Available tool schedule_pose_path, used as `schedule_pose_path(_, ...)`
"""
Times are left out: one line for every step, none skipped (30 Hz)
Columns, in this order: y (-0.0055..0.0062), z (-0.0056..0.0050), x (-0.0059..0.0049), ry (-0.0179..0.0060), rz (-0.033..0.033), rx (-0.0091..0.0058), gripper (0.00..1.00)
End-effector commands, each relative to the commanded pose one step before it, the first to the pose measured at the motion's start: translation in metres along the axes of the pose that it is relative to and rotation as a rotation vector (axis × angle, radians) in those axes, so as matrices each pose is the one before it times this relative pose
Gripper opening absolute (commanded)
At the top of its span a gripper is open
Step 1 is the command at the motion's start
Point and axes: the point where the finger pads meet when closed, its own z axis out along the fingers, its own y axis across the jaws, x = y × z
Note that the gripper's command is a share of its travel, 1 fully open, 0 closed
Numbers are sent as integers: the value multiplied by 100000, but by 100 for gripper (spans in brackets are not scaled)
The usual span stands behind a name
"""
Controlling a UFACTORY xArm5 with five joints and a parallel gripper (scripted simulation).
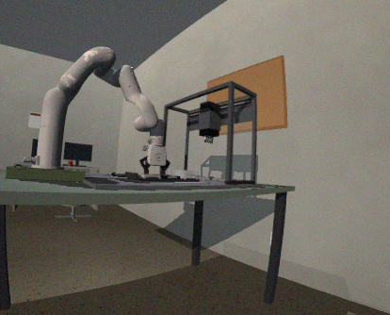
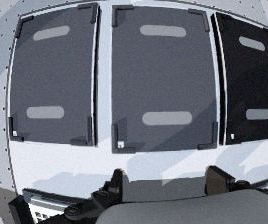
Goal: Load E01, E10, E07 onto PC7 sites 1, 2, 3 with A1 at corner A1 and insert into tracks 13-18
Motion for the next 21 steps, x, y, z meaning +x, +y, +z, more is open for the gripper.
schedule_pose_path(149, -140, -212, 2011, -4, -314, 100)
schedule_pose_path(0, 0, -50, 0, 0, 0, 100)
schedule_pose_path(0, 0, -50, 0, 0, 0, 100)
schedule_pose_path(0, 0, -50, 0, 0, 0, 100)
schedule_pose_path(0, 0, -50, 0, 0, 0, 100)
schedule_pose_path(0, 0, -50, 0, 0, 0, 100)
schedule_pose_path(0, 0, 0, 0, 0, 0, 100)
schedule_pose_path(0, 0, 0, 0, 0, 0, 100)
schedule_pose_path(0, 0, -50, 0, 0, 0, 100)
schedule_pose_path(0, 0, -50, 0, 0, 0, 100)
schedule_pose_path(0, 0, -50, 0, 0, 0, 100)
schedule_pose_path(0, 0, -50, 0, 0, 0, 100)
schedule_pose_path(0, 0, -50, 0, 0, 0, 100)
schedule_pose_path(0, 0, -50, 0, 0, 0, 100)
schedule_pose_path(0, 0, -50, 0, 0, 0, 100)
schedule_pose_path(0, 0, -50, 0, 0, 0, 100)
schedule_pose_path(0, 0, -50, 0, 0, 0, 100)
schedule_pose_path(0, 0, -50, 0, 0, 0, 100)
schedule_pose_path(0, 0, -50, 0, 0, 0, 100)
schedule_pose_path(0, 0, -50, 0, 0, 0, 100)
schedule_pose_path(0, 0, -50, 0, 0, 0, 100)
